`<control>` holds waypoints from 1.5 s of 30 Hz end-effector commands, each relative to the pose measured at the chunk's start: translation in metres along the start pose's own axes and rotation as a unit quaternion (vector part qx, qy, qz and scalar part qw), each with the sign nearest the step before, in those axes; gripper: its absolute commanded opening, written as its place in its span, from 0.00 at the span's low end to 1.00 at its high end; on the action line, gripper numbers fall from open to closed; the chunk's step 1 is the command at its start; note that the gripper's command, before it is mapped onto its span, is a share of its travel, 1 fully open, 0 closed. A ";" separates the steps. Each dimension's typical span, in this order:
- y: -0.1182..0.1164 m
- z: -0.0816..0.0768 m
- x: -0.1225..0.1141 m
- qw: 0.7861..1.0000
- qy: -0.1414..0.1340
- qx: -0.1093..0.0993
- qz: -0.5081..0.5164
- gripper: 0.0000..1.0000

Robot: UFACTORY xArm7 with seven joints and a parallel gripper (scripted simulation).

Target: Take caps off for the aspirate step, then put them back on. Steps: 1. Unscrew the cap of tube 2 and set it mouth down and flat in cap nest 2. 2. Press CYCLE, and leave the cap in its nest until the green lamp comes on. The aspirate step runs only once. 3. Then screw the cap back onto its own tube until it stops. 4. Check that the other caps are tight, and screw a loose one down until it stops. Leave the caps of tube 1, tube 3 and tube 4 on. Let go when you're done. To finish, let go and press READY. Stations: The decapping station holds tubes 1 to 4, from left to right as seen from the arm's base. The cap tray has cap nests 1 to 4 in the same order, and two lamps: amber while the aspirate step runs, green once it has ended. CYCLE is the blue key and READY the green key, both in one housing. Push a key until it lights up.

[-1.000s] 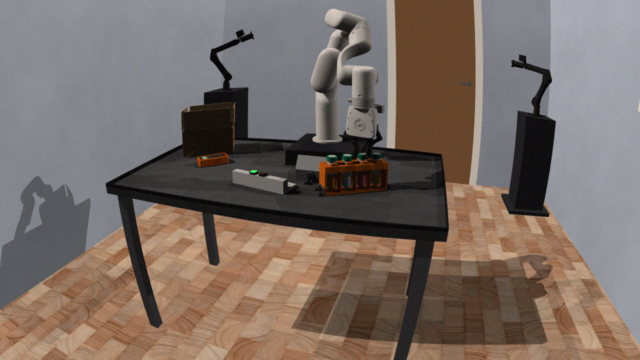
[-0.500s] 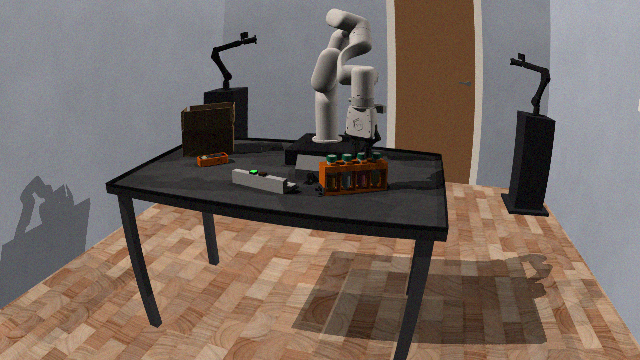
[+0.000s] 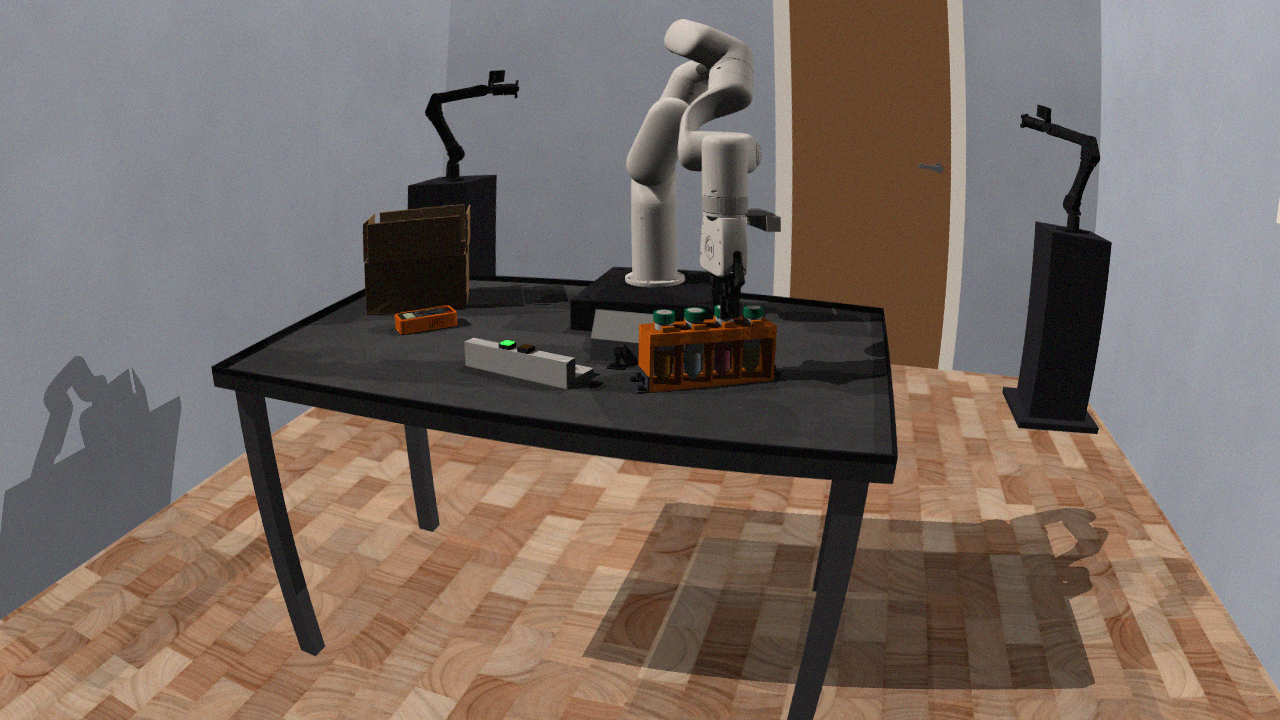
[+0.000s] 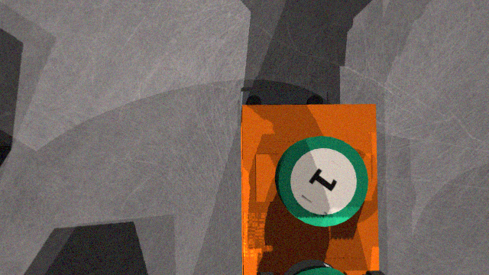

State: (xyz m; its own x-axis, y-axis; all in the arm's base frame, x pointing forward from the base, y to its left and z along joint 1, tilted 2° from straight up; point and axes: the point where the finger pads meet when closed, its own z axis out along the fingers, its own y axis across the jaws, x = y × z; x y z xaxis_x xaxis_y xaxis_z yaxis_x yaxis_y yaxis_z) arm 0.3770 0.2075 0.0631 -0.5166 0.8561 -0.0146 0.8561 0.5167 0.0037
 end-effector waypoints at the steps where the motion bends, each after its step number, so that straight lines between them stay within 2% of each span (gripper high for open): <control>1: 0.001 -0.001 0.000 0.991 -0.008 0.000 0.131 0.00; 8: 0.001 -0.001 0.000 0.953 -0.008 -0.002 0.302 0.00; 10: 0.001 -0.001 0.000 0.953 -0.008 -0.002 0.302 0.00; 14: 0.001 -0.001 0.000 0.924 -0.008 -0.003 0.382 0.00; 20: 0.001 -0.001 0.000 0.924 -0.008 -0.003 0.382 0.00; 21: 0.001 -0.001 0.000 0.924 -0.008 -0.003 0.382 0.46; 33: 0.001 -0.001 0.000 0.924 -0.008 -0.003 0.382 0.46; 36: 0.001 -0.001 0.000 0.965 -0.008 -0.002 0.264 0.46; 37: 0.001 -0.001 0.000 0.971 -0.008 -0.001 0.238 0.46; 42: 0.001 -0.001 0.000 0.992 -0.009 0.000 0.124 0.46; 44: 0.001 -0.001 0.000 0.992 -0.009 0.000 0.124 0.46; 45: 0.001 -0.001 0.000 0.997 -0.008 0.000 0.072 0.46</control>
State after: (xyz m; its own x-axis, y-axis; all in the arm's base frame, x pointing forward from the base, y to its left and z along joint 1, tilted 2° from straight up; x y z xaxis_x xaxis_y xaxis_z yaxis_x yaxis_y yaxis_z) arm 0.3772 0.2080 0.0633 -0.1971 0.9793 -0.0470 0.9802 0.1978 0.0107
